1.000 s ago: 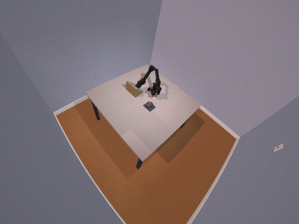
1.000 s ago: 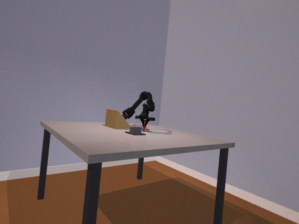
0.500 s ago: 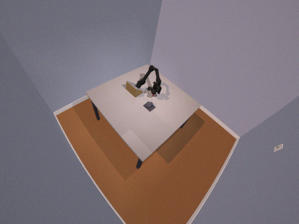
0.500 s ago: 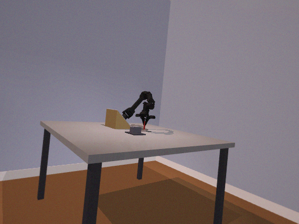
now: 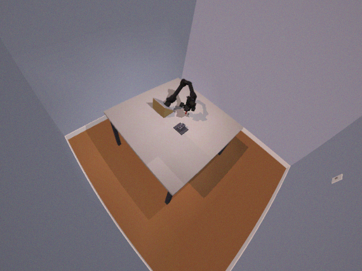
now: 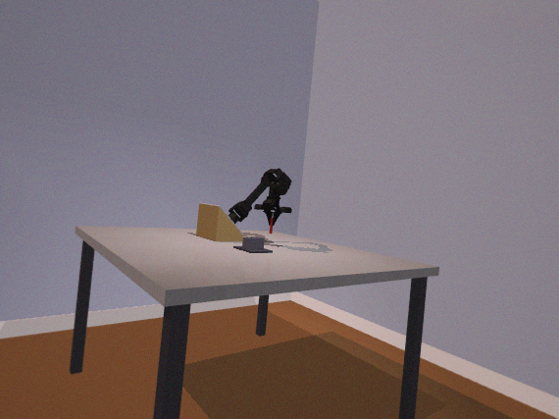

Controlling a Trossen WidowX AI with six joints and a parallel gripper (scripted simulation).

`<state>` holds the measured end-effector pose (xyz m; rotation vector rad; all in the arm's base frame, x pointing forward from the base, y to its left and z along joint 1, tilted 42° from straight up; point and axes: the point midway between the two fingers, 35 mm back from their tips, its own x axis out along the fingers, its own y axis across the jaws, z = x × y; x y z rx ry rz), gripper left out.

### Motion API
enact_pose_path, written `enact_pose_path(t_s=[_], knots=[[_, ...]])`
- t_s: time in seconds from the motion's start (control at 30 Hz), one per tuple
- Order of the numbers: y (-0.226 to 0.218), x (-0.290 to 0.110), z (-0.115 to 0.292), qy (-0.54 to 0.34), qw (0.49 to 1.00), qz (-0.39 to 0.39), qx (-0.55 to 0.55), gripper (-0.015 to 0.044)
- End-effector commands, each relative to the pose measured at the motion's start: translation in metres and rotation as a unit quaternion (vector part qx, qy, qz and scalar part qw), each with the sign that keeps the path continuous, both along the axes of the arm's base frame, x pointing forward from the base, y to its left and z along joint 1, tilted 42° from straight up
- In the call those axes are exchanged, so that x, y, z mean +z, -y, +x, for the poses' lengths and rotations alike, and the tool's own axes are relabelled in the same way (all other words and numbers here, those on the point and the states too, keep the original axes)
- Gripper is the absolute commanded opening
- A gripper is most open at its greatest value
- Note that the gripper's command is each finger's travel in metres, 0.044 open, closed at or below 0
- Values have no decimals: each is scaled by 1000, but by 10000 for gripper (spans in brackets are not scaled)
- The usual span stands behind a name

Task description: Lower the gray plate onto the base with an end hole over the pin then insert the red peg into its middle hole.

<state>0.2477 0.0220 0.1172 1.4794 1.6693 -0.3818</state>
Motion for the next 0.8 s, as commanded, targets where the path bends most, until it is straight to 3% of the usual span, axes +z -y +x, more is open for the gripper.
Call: enact_pose_path(t_s=[0.0,0.77], knots=[[9,9,0,0,1000,-2,1,0],[44,-16,39,1,1000,-4,0,0]])
